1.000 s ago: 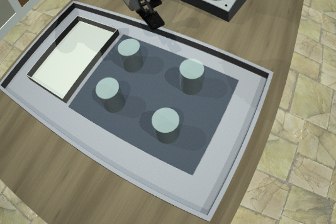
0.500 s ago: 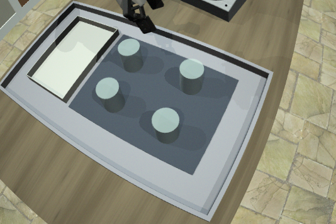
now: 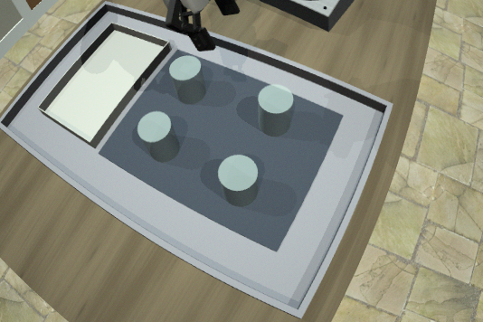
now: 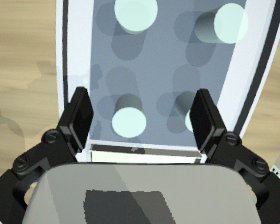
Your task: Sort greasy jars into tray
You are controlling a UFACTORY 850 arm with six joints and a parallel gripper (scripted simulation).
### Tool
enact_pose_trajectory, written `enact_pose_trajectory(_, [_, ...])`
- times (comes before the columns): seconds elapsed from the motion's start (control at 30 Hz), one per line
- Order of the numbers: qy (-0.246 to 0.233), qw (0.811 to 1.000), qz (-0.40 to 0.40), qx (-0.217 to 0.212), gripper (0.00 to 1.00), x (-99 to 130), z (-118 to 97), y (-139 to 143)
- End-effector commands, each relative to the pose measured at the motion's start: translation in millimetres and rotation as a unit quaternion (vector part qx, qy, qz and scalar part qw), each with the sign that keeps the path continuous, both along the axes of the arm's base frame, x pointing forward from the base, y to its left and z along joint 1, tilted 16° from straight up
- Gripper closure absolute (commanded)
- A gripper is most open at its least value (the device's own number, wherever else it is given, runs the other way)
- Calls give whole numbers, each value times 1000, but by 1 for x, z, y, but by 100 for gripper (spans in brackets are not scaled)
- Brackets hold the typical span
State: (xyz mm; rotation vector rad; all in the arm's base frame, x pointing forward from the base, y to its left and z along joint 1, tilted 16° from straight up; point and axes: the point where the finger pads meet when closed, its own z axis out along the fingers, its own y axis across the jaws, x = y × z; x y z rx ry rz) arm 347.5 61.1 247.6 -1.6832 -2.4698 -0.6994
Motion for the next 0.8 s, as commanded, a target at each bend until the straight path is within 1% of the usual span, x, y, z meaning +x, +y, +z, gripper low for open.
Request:
enact_pose_trajectory(0.0, [5,1000,-28,0,0,3,1,1])
enact_pose_trajectory(0.13, [5,1000,-28,0,0,3,1,1])
enact_pose_trajectory(0.17, [17,995,-96,6,0,7,3,3])
enact_pose_trajectory(0.4, [17,995,-96,6,0,7,3,3])
enact_pose_trajectory(0.43, [28,987,-157,13,0,11,4,4])
enact_pose_trajectory(0.73, [28,987,-157,13,0,11,4,4])
enact_pose_trajectory(0.77, [40,974,-224,19,0,16,6,6])
